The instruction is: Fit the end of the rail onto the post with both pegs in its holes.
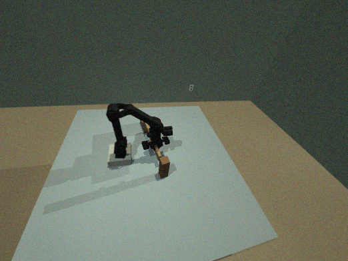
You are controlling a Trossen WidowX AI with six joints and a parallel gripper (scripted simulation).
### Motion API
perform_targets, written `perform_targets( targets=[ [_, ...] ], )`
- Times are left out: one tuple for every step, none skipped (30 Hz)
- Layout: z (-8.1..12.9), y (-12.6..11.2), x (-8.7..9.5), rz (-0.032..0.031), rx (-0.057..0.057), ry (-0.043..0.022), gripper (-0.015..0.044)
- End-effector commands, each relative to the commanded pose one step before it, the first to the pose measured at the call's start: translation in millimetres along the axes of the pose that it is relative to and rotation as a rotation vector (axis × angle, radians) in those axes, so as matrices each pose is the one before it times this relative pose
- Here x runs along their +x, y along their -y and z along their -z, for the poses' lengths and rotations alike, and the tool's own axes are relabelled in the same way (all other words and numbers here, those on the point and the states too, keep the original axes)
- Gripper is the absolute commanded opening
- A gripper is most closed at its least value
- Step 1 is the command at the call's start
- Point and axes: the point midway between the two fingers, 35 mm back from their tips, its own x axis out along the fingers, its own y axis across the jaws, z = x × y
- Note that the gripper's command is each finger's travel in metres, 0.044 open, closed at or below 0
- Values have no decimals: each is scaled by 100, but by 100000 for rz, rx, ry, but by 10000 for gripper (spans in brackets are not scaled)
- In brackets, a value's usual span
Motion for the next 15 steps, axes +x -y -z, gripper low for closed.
perform_targets(
  targets=[
    [166,88,-22,435,-352,-169,0],
    [30,2,9,0,0,-3,0],
    [29,2,9,0,0,-2,0],
    [32,2,9,0,0,-3,0],
    [32,2,9,0,0,-3,0],
    [32,2,8,0,0,-3,0],
    [30,2,7,0,0,-3,0],
    [29,2,6,0,0,-2,0],
    [32,3,5,0,0,-3,0],
    [33,3,3,0,0,-3,0],
    [31,3,1,0,0,-3,0],
    [30,3,-1,0,0,-2,0],
    [30,3,-3,0,0,-2,0],
    [30,3,-5,0,0,-3,0],
    [29,3,-6,0,0,-2,0]
  ],
)
